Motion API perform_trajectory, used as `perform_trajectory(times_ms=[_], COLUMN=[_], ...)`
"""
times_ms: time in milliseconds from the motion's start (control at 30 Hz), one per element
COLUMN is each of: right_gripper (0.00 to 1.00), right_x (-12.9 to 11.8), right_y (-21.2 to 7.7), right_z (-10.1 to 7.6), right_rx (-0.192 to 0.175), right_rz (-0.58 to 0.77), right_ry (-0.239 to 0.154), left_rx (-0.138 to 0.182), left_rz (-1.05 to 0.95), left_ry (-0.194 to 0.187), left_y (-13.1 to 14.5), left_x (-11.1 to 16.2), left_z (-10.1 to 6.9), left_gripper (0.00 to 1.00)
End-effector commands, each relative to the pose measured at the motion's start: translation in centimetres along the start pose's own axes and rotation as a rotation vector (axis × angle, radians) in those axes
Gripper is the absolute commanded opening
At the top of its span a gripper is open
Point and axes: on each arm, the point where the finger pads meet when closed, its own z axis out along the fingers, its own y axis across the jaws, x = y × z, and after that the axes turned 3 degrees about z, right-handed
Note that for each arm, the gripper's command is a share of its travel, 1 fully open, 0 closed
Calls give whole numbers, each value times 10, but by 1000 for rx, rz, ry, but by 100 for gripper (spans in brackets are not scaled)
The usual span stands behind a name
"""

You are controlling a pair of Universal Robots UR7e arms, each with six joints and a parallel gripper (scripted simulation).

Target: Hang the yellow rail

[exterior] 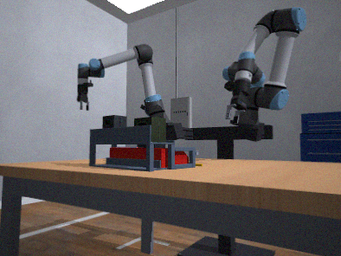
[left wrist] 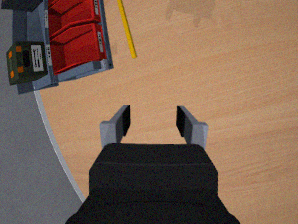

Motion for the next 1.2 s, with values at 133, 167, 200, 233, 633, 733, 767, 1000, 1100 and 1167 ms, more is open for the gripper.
perform_trajectory(times_ms=[133, 167, 200, 233, 633, 733, 767, 1000, 1100, 1167], right_gripper=[100, 100, 100, 100, 100, 100, 100, 100, 100, 100], right_x=[13, 16, 19, 22, 52, 59, 61, 68, 71, 73], right_y=[-106, -116, -125, -134, -197, -209, -212, -224, -228, -230], right_z=[-16, -18, -19, -20, -30, -32, -32, -34, -34, -35], right_rx=[-7, -8, -9, -11, -22, -25, -26, -29, -30, -31], right_rz=[7, 8, 9, 10, 18, 20, 21, 23, 23, 24], right_ry=[33, 36, 38, 41, 56, 58, 59, 61, 61, 62], left_rx=[1, 1, 1, 1, 1, 1, 1, 1, 1, 1], left_rz=[0, 0, 0, 0, 0, 0, 0, 0, 0, 0], left_ry=[0, 0, 0, 0, 0, 0, 0, 0, 0, 0], left_y=[0, 0, 0, 0, 0, 0, 0, 0, 0, 0], left_x=[0, 0, 0, 0, 0, 0, 0, 0, 0, 0], left_z=[0, 0, 0, 0, 0, 0, 0, 0, 0, 0], left_gripper=[100, 100, 100, 100, 100, 100, 100, 100, 100, 100])
